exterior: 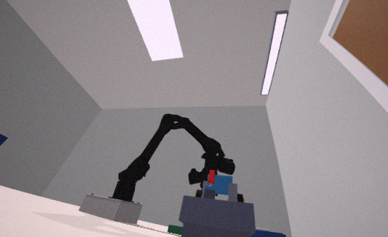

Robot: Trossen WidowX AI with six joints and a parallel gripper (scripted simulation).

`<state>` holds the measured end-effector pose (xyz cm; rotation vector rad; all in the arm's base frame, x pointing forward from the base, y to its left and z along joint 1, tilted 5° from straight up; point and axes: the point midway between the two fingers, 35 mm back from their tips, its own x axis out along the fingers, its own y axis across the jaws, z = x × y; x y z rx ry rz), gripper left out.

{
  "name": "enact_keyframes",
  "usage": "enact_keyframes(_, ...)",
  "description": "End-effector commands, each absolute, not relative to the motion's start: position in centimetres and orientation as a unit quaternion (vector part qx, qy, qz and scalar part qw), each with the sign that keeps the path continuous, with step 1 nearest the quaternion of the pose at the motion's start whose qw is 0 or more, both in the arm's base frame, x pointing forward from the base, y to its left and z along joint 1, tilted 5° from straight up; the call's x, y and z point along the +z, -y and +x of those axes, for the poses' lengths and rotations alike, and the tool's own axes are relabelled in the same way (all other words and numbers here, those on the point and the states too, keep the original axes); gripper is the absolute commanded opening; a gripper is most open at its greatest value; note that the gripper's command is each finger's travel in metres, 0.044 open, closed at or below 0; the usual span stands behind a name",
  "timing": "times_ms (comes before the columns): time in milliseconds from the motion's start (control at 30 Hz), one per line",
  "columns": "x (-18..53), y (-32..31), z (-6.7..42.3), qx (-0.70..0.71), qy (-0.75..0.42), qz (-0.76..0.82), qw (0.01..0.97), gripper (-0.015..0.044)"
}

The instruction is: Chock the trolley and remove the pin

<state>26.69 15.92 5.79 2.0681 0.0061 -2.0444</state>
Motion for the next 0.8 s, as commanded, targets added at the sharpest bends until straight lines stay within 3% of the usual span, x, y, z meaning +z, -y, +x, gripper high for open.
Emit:
enact_keyframes(0,5.88,-15.42,26.72,-0.699,-0.002,0.705,0.12,0.0)
enact_keyframes(433,5.9,-15.58,26.79,-0.699,-0.004,0.706,0.116,0.0)
enact_keyframes(667,5.9,-15.58,26.79,-0.699,-0.004,0.706,0.116,0.0184)
enact_keyframes(767,5.9,-15.58,26.79,-0.699,-0.004,0.706,0.116,0.019)
